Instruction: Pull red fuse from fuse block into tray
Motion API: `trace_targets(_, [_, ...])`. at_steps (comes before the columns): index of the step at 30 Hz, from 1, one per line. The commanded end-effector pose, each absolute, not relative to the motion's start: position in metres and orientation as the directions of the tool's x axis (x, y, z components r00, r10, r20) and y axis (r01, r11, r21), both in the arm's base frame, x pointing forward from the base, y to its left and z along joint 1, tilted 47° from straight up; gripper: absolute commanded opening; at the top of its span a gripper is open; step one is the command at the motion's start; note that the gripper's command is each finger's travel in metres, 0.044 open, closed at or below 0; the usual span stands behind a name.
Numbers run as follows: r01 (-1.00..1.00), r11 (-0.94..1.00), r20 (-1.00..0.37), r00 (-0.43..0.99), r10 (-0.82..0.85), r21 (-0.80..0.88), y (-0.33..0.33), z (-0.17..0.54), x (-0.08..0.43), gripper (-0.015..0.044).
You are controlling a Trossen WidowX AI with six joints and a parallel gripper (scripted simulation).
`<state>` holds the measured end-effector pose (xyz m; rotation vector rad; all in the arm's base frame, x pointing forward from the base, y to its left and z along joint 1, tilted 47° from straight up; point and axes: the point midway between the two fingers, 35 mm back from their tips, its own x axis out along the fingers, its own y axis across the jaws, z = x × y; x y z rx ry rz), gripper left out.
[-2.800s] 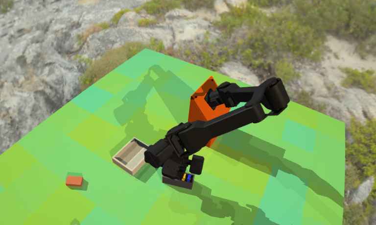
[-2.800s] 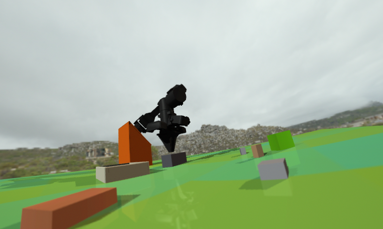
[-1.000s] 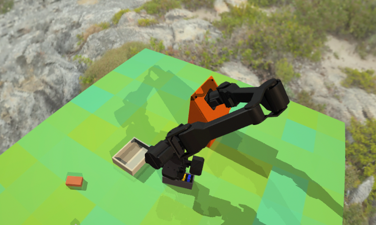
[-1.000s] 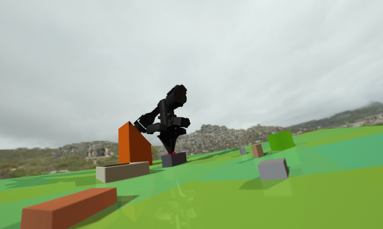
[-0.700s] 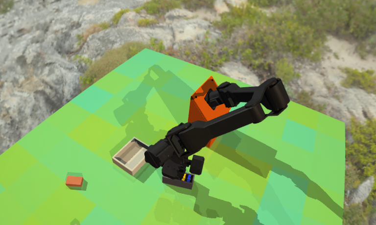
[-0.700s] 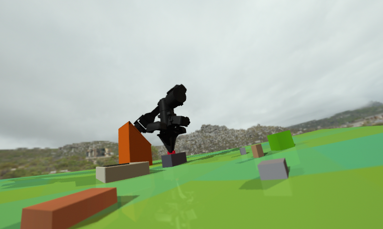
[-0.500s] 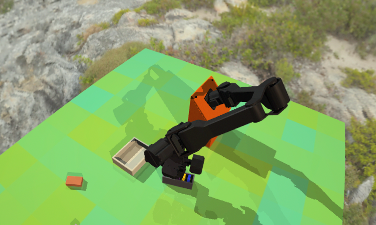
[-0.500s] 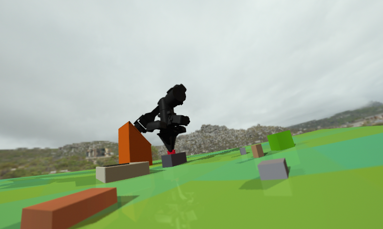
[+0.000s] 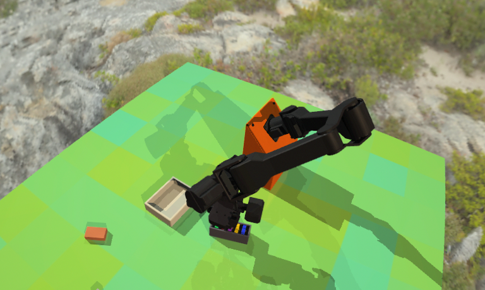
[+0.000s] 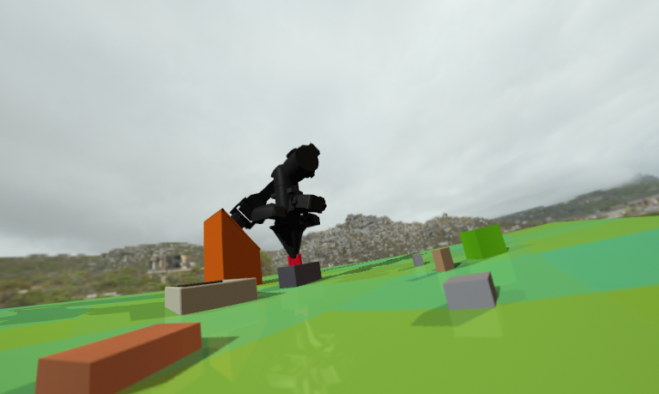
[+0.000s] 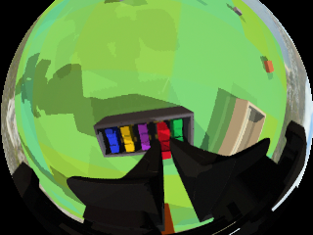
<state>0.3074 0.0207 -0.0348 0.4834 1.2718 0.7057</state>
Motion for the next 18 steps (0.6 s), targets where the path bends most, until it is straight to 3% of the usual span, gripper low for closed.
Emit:
trace_targets(1, [-0.213,0.702,-0.691,0.135,0.71,0.679,0.0186,-0.0334,0.3076,0.0])
trace_targets(18, [-0.212,0.702,-0.691,0.136,0.71,0.68,0.0128,-0.0276,0.3062,0.0])
